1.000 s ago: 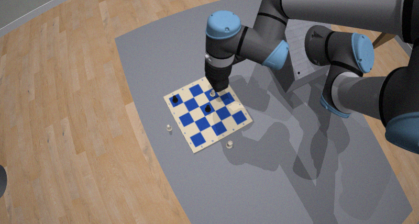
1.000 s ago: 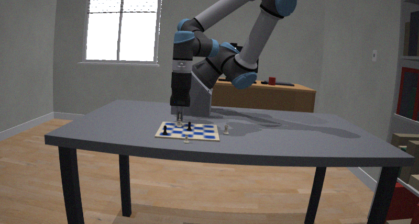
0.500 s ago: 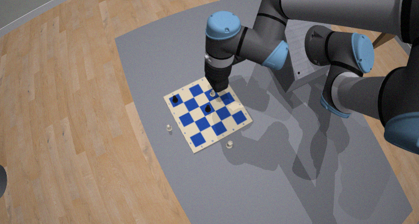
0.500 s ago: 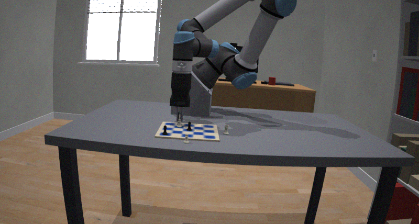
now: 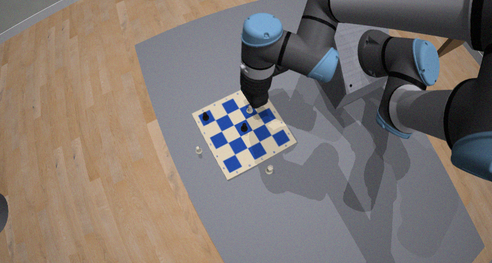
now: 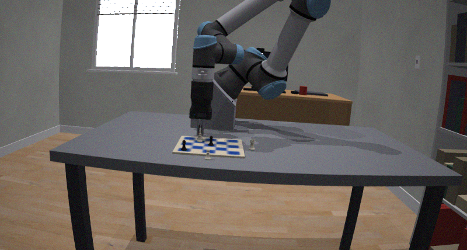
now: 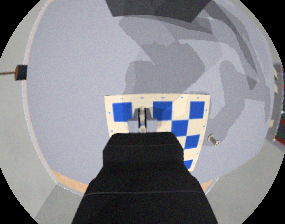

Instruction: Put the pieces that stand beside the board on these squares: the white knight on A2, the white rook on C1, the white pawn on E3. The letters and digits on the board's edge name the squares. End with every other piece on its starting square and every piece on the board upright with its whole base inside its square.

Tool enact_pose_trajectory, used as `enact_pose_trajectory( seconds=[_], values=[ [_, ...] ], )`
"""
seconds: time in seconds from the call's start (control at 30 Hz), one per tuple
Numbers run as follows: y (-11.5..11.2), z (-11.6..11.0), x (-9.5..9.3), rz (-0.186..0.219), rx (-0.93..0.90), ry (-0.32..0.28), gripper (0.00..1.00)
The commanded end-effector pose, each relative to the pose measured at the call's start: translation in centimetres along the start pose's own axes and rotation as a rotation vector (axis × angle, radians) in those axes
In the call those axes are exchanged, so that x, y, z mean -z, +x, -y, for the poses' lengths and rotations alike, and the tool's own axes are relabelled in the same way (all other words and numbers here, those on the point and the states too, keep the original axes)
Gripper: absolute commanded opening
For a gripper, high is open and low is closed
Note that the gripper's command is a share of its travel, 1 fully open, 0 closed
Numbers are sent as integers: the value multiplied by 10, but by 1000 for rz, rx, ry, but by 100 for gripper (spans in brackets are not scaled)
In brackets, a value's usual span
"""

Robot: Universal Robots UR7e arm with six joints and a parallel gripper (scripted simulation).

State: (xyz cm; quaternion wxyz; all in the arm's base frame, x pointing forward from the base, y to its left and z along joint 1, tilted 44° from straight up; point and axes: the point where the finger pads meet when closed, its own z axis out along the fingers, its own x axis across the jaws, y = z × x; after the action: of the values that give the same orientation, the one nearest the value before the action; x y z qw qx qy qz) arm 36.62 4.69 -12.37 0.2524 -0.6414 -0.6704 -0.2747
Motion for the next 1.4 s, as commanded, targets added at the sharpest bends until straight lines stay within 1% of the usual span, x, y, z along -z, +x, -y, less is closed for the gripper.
enact_pose_trajectory(
  seconds=[0.0, 0.5, 0.53, 0.67, 0.7, 0.77, 0.8, 0.87, 0.9, 0.97, 1.0, 1.37],
  values=[
    [1, 1, -1, -2, -2, 1, 0],
    [1, 1, -1, -2, -2, 1, 0],
    [1, 1, -1, -2, -2, 1, 15],
    [1, 1, -1, -2, -2, 1, 15],
    [1, 1, -1, -2, -2, 1, 29],
    [1, 1, -1, -2, -2, 1, 29],
    [1, 1, -1, -2, -2, 1, 44],
    [1, 1, -1, -2, -2, 1, 44],
    [1, 1, -1, -2, -2, 1, 58],
    [1, 1, -1, -2, -2, 1, 58],
    [1, 1, -1, -2, -2, 1, 73],
    [1, 1, -1, -2, -2, 1, 73]
  ],
)
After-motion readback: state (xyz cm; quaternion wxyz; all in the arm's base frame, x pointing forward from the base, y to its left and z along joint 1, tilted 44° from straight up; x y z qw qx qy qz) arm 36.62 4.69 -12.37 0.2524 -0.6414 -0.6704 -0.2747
